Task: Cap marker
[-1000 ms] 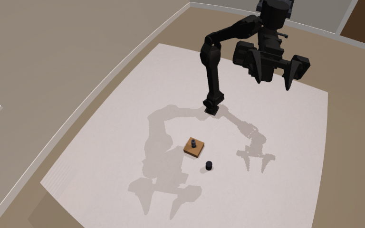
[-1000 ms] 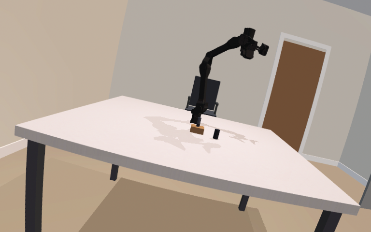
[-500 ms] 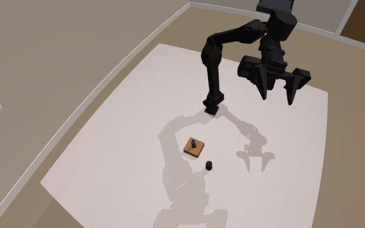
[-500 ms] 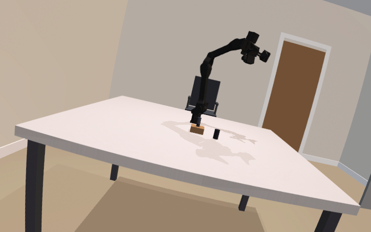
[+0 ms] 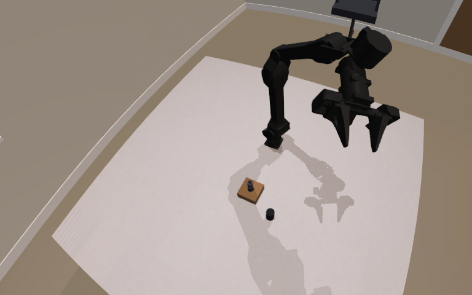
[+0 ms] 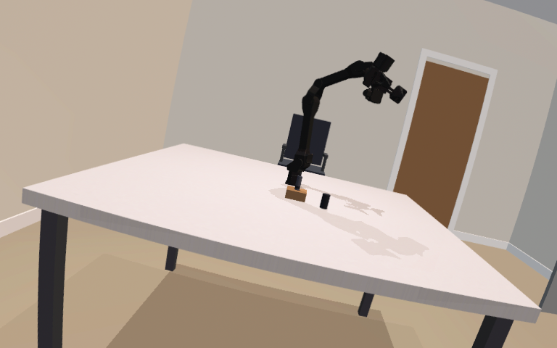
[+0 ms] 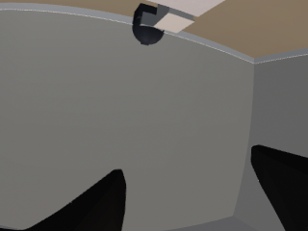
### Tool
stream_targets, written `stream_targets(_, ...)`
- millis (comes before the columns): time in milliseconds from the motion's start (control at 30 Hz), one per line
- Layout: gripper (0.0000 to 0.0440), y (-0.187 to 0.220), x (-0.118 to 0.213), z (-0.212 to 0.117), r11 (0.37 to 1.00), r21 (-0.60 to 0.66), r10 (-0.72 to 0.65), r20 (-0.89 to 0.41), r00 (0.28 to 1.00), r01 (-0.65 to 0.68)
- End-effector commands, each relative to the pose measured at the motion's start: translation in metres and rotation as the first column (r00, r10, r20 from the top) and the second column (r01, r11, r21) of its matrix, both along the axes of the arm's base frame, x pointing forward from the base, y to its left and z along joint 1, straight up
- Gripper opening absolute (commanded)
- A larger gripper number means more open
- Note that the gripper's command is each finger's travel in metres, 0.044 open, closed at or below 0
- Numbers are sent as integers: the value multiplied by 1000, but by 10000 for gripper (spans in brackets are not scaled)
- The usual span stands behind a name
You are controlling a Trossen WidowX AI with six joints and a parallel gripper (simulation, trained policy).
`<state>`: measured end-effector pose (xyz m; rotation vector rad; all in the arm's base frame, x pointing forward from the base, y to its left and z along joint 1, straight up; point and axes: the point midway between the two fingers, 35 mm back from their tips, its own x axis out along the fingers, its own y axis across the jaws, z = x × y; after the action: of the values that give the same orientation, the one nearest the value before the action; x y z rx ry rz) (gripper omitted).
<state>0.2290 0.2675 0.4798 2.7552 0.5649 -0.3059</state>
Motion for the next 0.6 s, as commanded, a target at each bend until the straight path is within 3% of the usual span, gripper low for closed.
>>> stream_targets(0, 328, 7, 3, -17, 999, -48, 15, -38, 999, -17)
stream_targets(567, 330, 17, 10, -61, 982, -168, 54, -160, 986, -81)
